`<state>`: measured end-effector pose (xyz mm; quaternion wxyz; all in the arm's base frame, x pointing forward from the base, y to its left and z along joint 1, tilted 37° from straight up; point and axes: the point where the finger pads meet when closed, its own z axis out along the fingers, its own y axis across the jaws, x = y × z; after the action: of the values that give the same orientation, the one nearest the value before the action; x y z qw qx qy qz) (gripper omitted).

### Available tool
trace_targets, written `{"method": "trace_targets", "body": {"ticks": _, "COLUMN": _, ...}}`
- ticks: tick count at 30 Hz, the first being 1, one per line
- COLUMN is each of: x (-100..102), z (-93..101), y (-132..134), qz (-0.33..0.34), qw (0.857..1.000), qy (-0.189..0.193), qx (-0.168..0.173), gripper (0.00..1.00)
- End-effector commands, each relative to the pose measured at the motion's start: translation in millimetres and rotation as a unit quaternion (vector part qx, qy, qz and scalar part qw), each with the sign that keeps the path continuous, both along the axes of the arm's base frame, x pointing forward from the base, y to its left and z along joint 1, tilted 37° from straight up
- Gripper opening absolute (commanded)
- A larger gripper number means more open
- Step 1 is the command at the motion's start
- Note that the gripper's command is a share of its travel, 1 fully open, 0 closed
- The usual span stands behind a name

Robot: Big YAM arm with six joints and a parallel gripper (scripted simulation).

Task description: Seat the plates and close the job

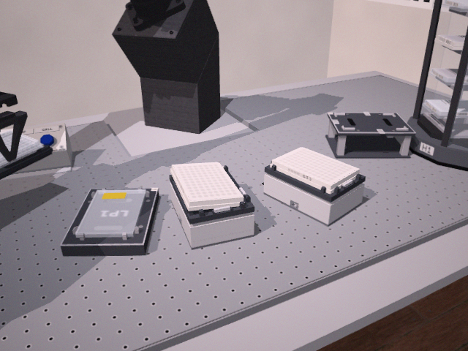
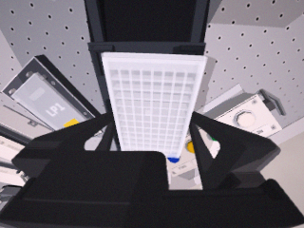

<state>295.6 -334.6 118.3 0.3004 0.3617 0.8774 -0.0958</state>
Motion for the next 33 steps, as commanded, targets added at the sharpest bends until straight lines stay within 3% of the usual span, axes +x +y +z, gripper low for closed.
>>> {"method": "trace_targets", "body": {"ticks": 1, "x": 3.4, "z": 8.4, "y": -5.0, "qz": -0.001, "qw": 1.000, "qy": -0.007, "qx": -0.009, "gripper": 0.84}}
{"method": "trace_targets", "body": {"ticks": 33, "x": -4.6, "z": 14.8, "y": -3.8, "qz": -0.004, "qw": 1.000, "qy": -0.007, "qx": -0.010, "gripper": 0.84}}
